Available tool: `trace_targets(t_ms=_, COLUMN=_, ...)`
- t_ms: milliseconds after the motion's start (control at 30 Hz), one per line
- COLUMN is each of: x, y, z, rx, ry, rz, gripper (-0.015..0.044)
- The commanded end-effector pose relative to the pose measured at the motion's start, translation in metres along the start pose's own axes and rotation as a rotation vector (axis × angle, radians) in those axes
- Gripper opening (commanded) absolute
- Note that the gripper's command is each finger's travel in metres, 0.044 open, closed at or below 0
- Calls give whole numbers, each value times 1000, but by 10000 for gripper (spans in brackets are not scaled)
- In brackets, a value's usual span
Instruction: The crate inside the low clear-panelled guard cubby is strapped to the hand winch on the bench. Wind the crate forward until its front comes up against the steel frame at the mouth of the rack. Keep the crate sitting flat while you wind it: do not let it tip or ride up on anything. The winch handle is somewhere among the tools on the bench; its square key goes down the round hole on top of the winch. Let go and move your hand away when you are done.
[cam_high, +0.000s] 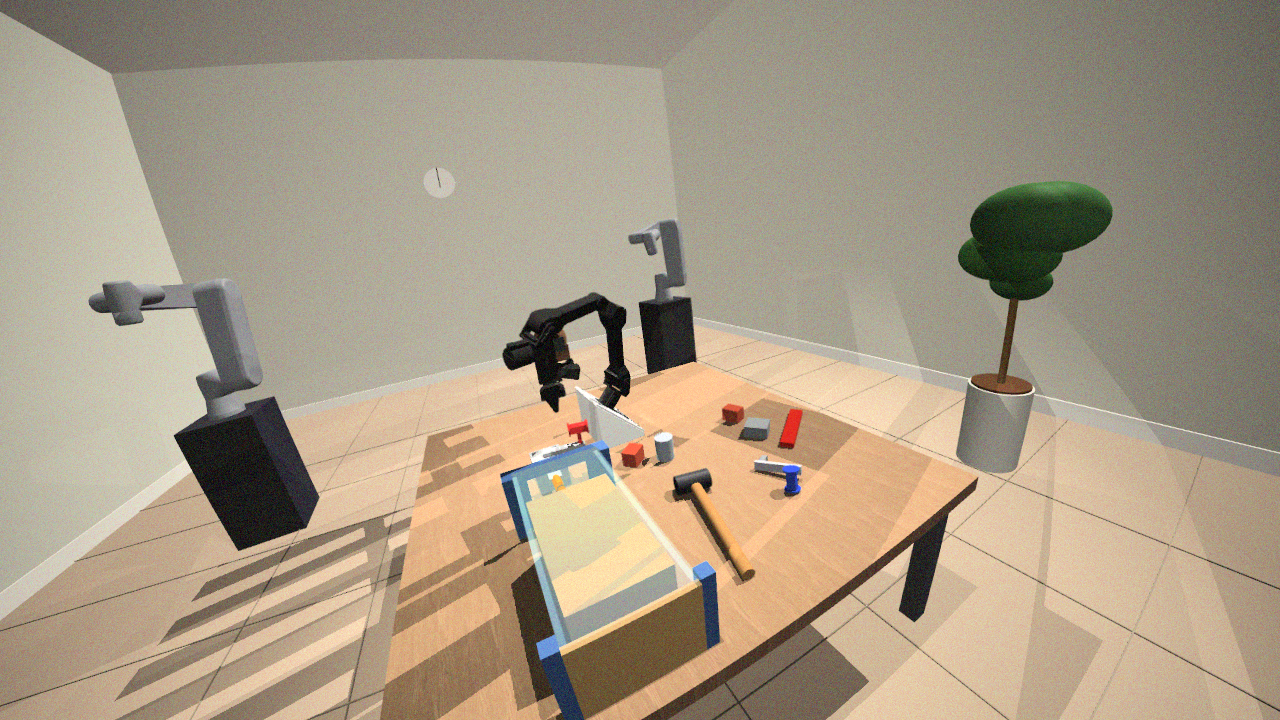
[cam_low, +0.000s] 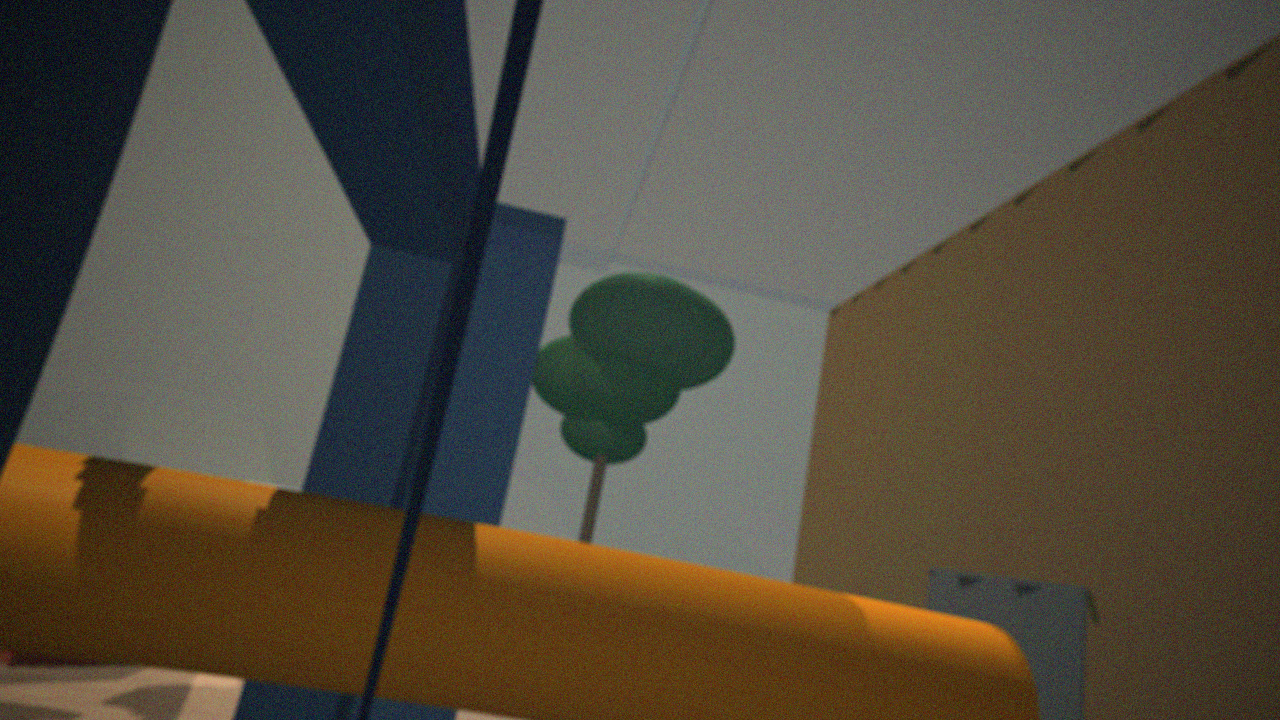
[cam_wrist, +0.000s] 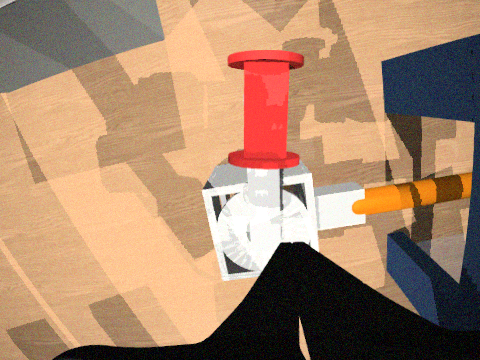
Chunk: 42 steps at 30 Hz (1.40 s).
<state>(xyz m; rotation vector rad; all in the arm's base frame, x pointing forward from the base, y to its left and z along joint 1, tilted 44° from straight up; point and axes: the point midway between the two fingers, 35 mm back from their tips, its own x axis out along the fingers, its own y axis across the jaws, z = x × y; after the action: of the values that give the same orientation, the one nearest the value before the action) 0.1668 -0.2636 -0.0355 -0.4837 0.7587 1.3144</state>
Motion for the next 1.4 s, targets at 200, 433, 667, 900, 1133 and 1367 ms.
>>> trace_targets(t_ms=200, x=0, y=1, z=0, rx=2, ry=6, rz=11, gripper=0)
trace_targets(t_ms=433, x=0, y=1, z=0, rx=2, ry=6, rz=11, gripper=0)
trace_targets(t_ms=667, x=0, y=1, z=0, rx=2, ry=6, rz=11, gripper=0)
trace_targets(t_ms=900, x=0, y=1, z=0, rx=2, ry=6, rz=11, gripper=0)
trace_targets(t_ms=1133, x=2, y=0, z=7, rx=4, ry=67, rz=18, gripper=79)
trace_targets(t_ms=1367, x=12, y=5, z=40, rx=28, ry=371, rz=24, gripper=263)
